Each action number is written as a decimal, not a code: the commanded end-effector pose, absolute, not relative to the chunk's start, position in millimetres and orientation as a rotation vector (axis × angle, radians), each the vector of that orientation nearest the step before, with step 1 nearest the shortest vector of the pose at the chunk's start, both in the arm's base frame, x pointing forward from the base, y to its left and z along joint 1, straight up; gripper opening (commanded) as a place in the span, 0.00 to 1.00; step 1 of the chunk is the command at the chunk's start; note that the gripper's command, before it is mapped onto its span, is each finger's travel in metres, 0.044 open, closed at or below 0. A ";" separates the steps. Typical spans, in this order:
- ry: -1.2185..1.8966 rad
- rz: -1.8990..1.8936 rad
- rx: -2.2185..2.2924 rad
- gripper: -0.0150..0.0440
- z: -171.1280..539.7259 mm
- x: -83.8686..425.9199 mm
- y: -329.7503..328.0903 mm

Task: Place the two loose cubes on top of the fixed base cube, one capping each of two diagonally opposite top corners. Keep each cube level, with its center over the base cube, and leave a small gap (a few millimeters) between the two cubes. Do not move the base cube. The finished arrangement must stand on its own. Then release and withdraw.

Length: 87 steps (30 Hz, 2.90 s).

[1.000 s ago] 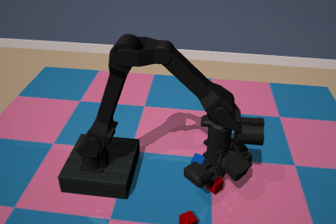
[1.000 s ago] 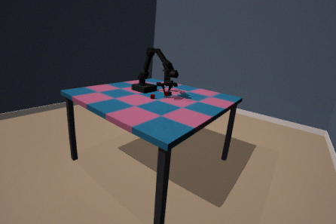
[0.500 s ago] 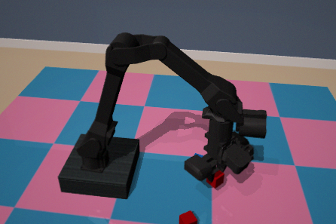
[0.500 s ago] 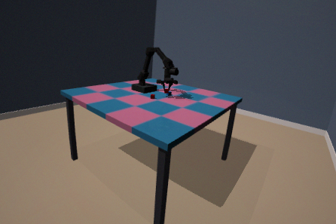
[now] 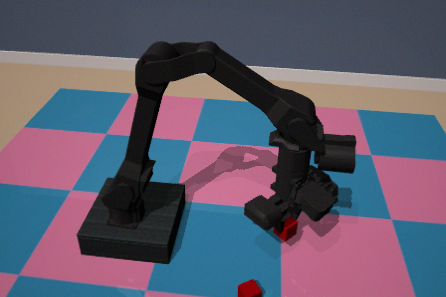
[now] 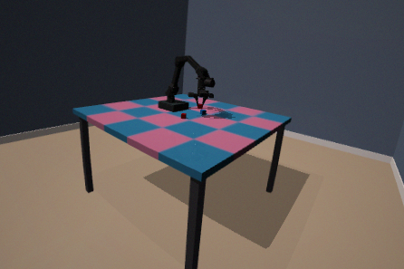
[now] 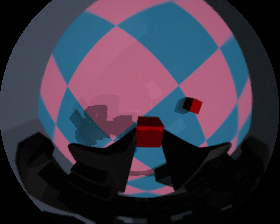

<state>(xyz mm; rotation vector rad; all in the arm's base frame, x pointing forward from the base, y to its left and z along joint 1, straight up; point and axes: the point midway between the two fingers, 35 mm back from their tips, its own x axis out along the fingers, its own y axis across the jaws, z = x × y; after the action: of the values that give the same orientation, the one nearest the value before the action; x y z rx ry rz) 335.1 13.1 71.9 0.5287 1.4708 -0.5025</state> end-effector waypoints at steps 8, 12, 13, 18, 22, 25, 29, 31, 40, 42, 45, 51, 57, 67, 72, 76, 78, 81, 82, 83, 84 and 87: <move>1.476 -0.494 0.524 0.43 90.5 332.3 13.1; 1.479 -0.493 0.522 0.43 96.9 330.7 13.0; 1.480 -0.493 0.522 0.43 98.5 330.3 13.0; 1.484 -0.492 0.520 0.43 106.5 328.0 12.9; 1.486 -0.492 0.519 0.43 110.5 326.8 12.8; 1.484 -0.501 0.530 0.43 108.9 325.9 17.3; 1.478 -0.527 0.557 0.43 104.6 323.0 29.5; 1.475 -0.540 0.571 0.43 102.4 321.4 35.4; 1.460 -0.597 0.633 0.43 92.7 312.4 61.6; 1.457 -0.610 0.647 0.43 90.5 310.0 67.3; 1.452 -0.630 0.667 0.43 87.3 306.3 75.6; 1.441 -0.668 0.708 0.43 80.8 298.0 91.7; 1.429 -0.707 0.749 0.43 74.4 288.7 107.1; 1.411 -0.762 0.807 0.43 65.4 274.0 127.4; 1.411 -0.762 0.807 0.43 65.4 274.0 127.4; 1.411 -0.762 0.807 0.43 65.4 274.0 127.4; 1.411 -0.762 0.807 0.43 63.8 274.1 127.5; 1.411 -0.763 0.808 0.43 56.8 274.4 127.7; 1.411 -0.764 0.809 0.43 54.4 274.5 127.8; 1.411 -0.764 0.809 0.43 51.9 274.5 127.8; 1.410 -0.764 0.809 0.43 49.5 274.6 127.9; 1.410 -0.765 0.810 0.43 42.1 274.6 128.0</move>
<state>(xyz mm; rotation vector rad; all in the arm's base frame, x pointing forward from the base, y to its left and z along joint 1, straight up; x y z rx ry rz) 274.5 127.2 47.6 0.8028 1.4103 -0.7648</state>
